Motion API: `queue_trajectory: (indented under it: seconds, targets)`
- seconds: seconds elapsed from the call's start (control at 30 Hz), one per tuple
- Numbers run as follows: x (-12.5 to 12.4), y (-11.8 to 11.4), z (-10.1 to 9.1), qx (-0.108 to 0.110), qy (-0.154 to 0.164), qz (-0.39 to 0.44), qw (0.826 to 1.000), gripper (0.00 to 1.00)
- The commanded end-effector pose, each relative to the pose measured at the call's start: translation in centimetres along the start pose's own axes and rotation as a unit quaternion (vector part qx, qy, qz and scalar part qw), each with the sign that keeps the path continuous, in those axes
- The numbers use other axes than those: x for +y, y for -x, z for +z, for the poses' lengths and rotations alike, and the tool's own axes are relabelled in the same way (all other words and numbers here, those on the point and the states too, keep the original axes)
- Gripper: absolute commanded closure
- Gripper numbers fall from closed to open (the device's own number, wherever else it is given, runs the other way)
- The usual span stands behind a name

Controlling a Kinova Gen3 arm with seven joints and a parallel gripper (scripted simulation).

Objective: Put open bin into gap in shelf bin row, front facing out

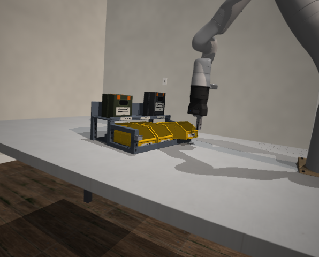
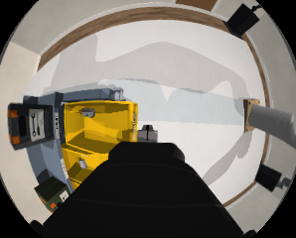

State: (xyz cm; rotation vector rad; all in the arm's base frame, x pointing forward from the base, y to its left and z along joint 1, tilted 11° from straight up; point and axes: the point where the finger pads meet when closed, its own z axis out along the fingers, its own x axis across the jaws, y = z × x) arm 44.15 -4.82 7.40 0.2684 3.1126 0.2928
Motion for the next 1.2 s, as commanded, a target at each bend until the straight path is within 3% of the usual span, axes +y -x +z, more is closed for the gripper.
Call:
queue_trajectory:
  seconds: [0.0,0.3,0.53,1.17]
  targets:
    - [-0.1,-0.3,1.2,0.006,0.0,0.001,1.0,1.0]
    - [-0.2,-0.4,3.6,0.006,0.0,0.001,1.0,1.0]
    - [-0.2,-0.4,4.3,0.006,0.0,0.001,1.0,1.0]
    - [-0.2,-0.4,4.6,0.006,0.0,0.001,1.0,1.0]
